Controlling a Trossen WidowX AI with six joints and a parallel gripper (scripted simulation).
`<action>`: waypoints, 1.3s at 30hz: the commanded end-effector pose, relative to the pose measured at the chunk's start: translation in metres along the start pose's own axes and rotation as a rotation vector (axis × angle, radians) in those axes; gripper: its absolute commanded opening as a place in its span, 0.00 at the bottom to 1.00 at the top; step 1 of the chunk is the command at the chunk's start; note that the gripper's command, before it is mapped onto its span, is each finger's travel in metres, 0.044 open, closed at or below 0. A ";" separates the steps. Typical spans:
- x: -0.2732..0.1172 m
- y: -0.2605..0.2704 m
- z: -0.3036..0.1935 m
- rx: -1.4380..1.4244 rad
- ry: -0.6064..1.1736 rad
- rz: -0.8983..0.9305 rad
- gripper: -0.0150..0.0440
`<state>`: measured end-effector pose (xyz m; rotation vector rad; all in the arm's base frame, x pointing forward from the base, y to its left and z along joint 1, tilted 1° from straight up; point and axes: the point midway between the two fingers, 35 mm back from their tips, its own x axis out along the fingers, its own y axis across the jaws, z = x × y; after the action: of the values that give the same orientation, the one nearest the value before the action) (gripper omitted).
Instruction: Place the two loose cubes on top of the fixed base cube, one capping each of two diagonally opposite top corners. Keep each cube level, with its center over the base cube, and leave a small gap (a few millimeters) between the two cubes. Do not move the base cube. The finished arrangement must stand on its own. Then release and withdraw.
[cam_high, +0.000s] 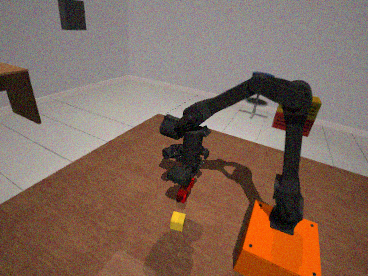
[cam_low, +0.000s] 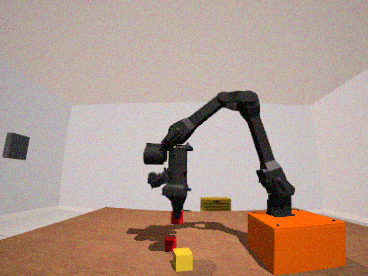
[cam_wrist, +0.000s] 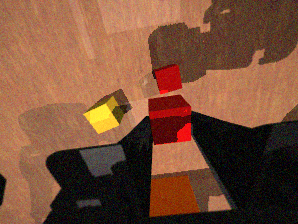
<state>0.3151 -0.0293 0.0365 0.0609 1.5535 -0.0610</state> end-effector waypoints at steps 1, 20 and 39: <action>0.002 0.013 0.001 0.080 -0.002 0.001 0.43; 0.015 0.074 -0.001 0.470 0.001 0.007 0.43; 0.019 0.085 -0.003 0.543 0.001 0.008 0.43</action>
<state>0.3193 0.0552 0.0190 0.4884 1.5005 -0.4751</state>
